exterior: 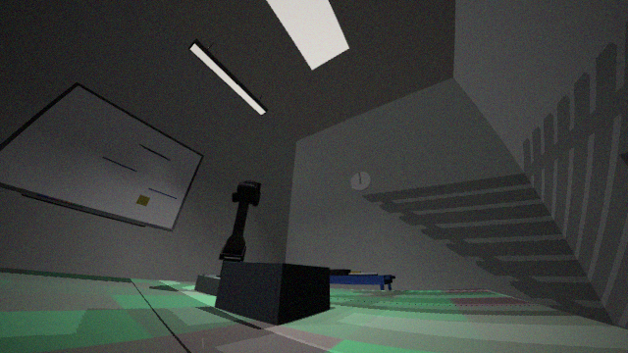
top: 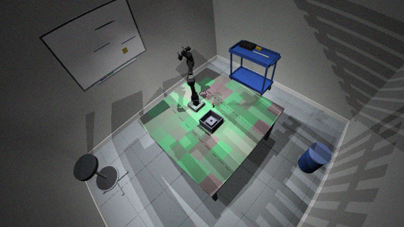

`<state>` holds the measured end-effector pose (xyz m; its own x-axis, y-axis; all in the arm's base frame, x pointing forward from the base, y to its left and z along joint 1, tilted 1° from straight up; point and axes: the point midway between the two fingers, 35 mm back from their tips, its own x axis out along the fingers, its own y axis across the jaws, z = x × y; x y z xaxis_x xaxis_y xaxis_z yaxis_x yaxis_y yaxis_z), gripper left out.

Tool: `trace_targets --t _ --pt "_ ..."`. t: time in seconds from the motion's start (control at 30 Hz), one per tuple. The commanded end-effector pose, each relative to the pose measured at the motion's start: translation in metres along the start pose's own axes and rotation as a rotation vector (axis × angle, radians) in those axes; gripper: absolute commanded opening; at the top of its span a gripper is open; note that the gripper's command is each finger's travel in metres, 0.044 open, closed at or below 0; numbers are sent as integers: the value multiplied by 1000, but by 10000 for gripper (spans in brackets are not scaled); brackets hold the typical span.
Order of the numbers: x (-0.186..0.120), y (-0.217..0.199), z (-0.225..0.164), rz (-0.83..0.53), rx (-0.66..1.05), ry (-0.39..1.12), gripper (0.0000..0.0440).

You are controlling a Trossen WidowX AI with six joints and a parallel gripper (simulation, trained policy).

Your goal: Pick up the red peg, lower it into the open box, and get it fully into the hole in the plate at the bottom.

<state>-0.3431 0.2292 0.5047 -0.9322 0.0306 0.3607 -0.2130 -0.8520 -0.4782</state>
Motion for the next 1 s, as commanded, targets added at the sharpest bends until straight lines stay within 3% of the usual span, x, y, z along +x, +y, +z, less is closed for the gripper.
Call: trace_targets --t 0.0,0.03,0.47,0.97 --pt "-4 -5 -2 -21 6 12 423" --pt "-8 -11 -6 -44 19 30 440" --pt "-76 -71 -69 -313 286 280 440" --pt "-184 -116 -120 -693 581 490 440"
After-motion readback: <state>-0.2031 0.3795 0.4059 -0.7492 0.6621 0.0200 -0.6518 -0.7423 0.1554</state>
